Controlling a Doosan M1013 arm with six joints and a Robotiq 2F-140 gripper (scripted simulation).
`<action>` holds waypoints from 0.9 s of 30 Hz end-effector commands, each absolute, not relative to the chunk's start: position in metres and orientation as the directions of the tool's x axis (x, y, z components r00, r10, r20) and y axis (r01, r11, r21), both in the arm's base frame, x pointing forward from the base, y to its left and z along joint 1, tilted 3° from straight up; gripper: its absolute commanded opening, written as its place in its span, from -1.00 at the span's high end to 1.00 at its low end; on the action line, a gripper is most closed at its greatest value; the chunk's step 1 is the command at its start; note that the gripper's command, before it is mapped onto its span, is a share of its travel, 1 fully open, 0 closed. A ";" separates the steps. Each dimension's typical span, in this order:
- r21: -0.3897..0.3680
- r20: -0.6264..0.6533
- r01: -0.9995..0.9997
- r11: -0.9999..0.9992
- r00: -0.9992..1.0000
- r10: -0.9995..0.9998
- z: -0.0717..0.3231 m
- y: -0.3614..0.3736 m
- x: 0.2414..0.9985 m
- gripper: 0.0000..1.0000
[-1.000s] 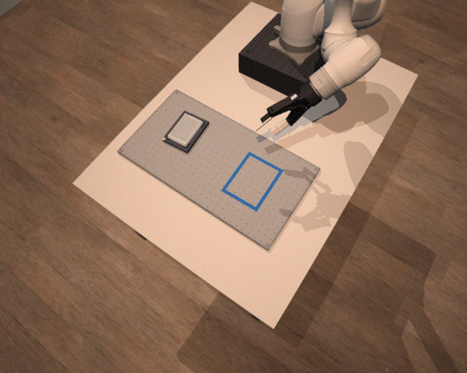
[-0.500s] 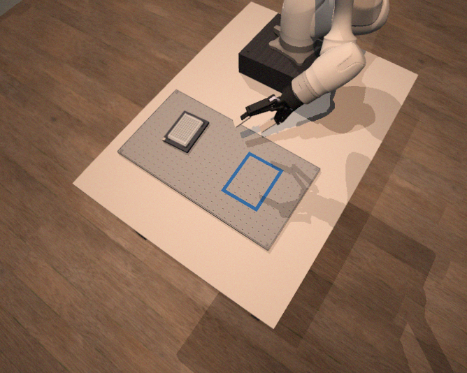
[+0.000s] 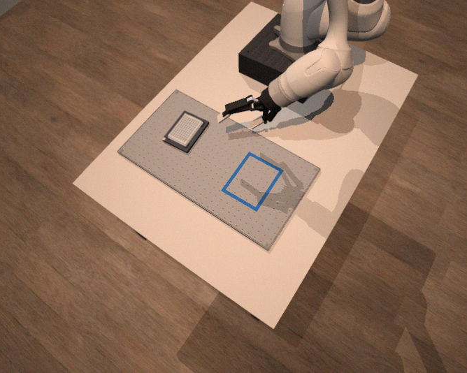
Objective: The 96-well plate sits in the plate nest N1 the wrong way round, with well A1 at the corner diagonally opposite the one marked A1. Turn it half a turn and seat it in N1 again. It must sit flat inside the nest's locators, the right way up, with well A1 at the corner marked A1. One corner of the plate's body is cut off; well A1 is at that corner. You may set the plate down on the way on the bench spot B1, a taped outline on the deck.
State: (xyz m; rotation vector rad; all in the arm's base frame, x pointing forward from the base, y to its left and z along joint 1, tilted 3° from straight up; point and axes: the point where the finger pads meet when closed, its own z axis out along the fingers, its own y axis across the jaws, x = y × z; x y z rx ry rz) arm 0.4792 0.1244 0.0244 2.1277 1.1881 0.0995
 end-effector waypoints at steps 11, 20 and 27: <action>0.458 -0.252 0.686 -0.566 0.710 0.657 0.007 0.076 0.491 -1.00; 0.355 -0.228 0.616 -0.703 0.787 0.574 -0.003 0.044 0.505 -1.00; 0.288 -0.203 0.558 -0.778 0.830 0.520 -0.007 0.027 0.516 -1.00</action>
